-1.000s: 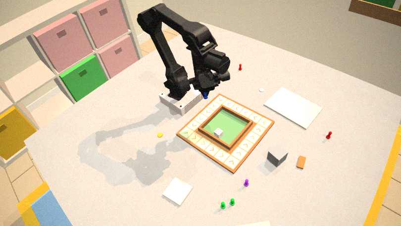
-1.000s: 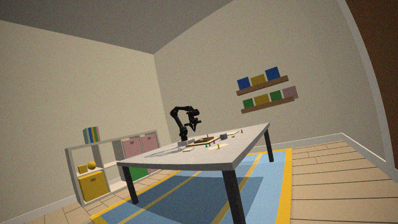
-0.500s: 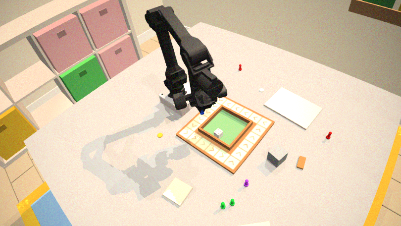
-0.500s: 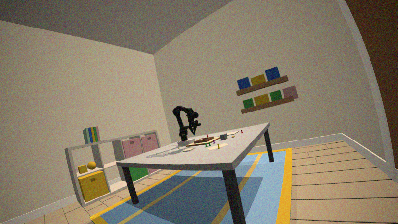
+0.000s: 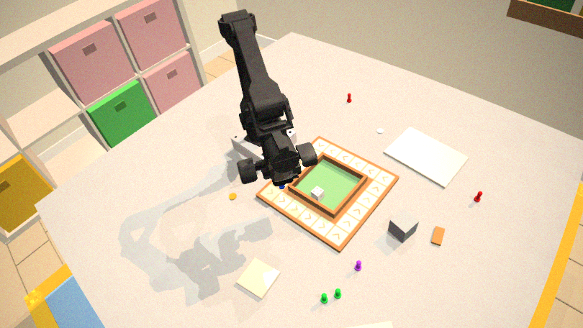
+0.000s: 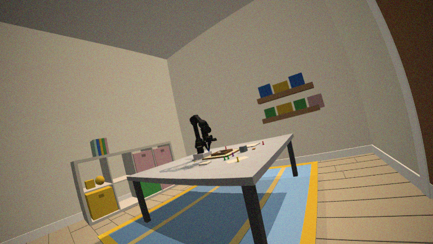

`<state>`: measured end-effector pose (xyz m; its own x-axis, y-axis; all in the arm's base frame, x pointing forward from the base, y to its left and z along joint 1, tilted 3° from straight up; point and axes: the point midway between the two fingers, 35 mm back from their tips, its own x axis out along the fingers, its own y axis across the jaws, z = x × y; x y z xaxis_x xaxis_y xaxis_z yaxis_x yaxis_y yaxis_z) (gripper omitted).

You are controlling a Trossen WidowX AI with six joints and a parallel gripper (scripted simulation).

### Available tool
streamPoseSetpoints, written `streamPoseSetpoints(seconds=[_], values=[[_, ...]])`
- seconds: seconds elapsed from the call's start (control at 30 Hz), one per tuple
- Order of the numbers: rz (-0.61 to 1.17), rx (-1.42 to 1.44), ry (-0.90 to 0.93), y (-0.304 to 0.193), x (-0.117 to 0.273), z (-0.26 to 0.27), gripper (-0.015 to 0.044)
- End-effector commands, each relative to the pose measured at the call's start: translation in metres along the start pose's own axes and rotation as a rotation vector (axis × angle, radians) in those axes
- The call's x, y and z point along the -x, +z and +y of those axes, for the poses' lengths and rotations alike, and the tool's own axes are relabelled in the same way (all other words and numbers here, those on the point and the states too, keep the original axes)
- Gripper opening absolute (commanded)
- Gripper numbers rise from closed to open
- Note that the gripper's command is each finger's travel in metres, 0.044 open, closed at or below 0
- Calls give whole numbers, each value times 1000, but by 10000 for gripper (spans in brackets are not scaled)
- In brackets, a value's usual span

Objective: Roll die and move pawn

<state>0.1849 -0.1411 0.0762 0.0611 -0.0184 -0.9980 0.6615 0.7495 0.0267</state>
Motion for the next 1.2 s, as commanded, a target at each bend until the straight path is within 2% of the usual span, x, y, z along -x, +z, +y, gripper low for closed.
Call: streamPoseSetpoints(seconds=[0.0, 0.33, 0.97, 1.17], values=[[4, 1, 8, 3, -6, -5, 0], [4, 1, 8, 3, -40, -5, 0], [4, 1, 8, 3, -58, -5, 0], [-5, 0, 2, 4, -52, -6, 157]])
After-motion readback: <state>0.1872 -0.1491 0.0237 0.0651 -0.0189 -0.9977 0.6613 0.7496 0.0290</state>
